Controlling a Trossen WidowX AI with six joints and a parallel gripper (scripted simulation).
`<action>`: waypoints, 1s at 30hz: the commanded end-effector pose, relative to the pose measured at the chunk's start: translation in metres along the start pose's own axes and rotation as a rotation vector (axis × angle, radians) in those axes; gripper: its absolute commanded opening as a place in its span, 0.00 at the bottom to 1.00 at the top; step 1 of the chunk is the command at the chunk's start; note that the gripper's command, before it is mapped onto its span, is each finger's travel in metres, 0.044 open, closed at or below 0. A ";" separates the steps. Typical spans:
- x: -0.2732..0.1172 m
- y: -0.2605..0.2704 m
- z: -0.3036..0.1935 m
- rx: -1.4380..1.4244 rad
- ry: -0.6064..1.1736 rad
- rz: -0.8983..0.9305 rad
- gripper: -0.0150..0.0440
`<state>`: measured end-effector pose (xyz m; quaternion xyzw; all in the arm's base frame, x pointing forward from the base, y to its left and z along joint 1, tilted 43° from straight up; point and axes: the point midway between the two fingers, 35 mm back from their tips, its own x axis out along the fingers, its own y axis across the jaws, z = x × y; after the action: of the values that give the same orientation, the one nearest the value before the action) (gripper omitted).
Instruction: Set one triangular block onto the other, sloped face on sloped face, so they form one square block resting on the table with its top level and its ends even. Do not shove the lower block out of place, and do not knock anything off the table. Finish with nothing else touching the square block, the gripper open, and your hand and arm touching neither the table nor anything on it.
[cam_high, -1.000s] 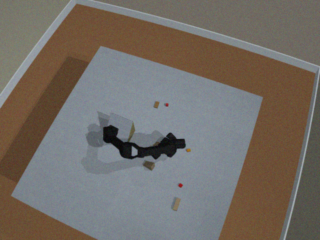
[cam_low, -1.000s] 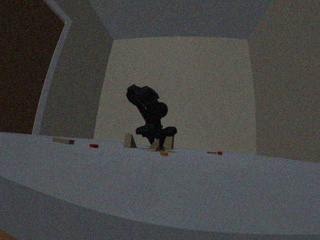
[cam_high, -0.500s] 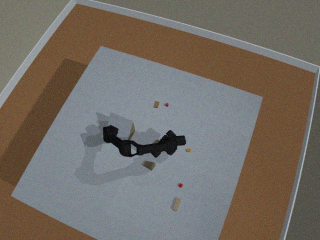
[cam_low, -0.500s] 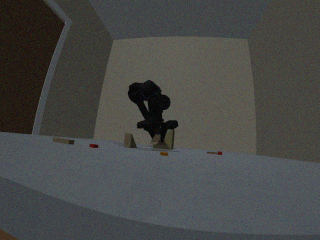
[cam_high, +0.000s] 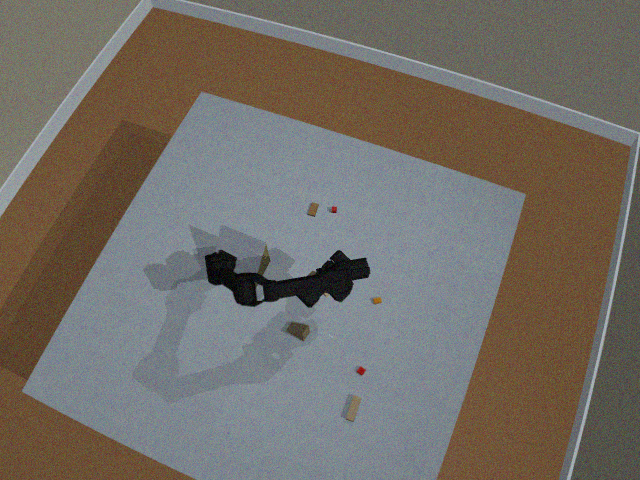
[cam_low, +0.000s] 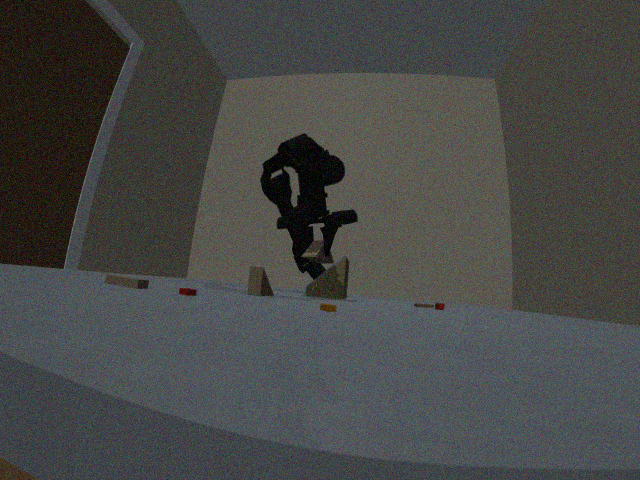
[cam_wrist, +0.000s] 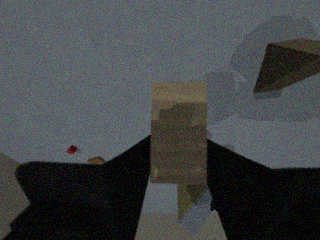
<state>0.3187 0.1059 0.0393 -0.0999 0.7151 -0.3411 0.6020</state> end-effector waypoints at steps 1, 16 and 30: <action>-0.005 -0.002 -0.001 0.011 0.002 0.007 0.25; 0.003 0.006 -0.003 -0.088 -0.257 0.004 0.25; 0.005 0.006 -0.010 -0.153 -0.514 -0.008 0.25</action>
<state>0.3128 0.1124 0.0304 -0.2173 0.5790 -0.2596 0.7417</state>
